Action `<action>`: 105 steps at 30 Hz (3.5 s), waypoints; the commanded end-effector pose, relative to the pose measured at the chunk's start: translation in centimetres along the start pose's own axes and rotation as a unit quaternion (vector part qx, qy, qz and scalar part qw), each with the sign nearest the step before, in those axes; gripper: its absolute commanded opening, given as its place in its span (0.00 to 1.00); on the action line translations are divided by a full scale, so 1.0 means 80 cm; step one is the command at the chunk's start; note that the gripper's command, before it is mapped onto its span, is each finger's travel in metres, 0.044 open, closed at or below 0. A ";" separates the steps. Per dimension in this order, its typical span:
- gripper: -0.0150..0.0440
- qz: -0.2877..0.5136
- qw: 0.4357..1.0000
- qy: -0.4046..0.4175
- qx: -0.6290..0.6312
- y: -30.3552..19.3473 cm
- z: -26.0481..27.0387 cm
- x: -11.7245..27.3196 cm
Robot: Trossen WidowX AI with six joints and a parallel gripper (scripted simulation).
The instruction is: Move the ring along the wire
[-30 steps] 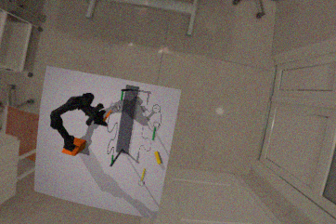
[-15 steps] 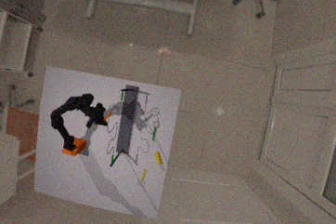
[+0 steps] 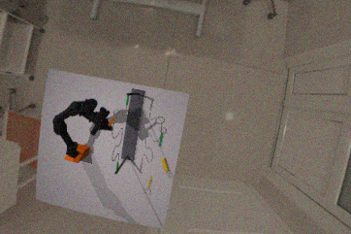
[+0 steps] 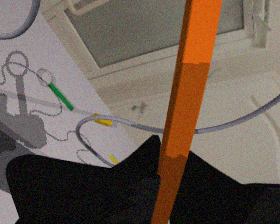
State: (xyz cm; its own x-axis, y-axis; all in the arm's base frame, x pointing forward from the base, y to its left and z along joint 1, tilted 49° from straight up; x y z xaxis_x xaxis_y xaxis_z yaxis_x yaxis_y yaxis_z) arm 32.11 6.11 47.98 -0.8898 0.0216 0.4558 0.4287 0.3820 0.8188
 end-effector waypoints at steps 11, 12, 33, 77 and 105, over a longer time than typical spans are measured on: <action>0.00 -0.010 0.996 0.045 -0.075 0.002 0.003 0.001; 0.00 -0.011 0.996 0.048 -0.081 0.002 0.003 0.001; 0.00 -0.023 0.974 0.118 -0.192 0.004 0.010 0.001; 0.00 -0.054 0.873 0.252 -0.413 0.012 0.021 0.002; 0.00 -0.075 0.773 0.326 -0.540 0.019 0.025 0.005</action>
State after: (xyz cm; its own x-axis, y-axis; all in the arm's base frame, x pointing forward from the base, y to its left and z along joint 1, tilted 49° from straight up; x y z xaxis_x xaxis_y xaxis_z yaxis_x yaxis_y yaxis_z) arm 32.08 8.51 48.90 -0.8285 -0.5445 0.1304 0.5150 -0.6496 0.5594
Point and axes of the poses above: the point midway between the two fingers, 35 mm back from their tips, its own x axis back along the fingers, its own z axis across the jaws, y = z × x, the point moved 2 cm from there along x, back along the fingers, and after that the axes turned 7 degrees about x, right-handed, at the moved point
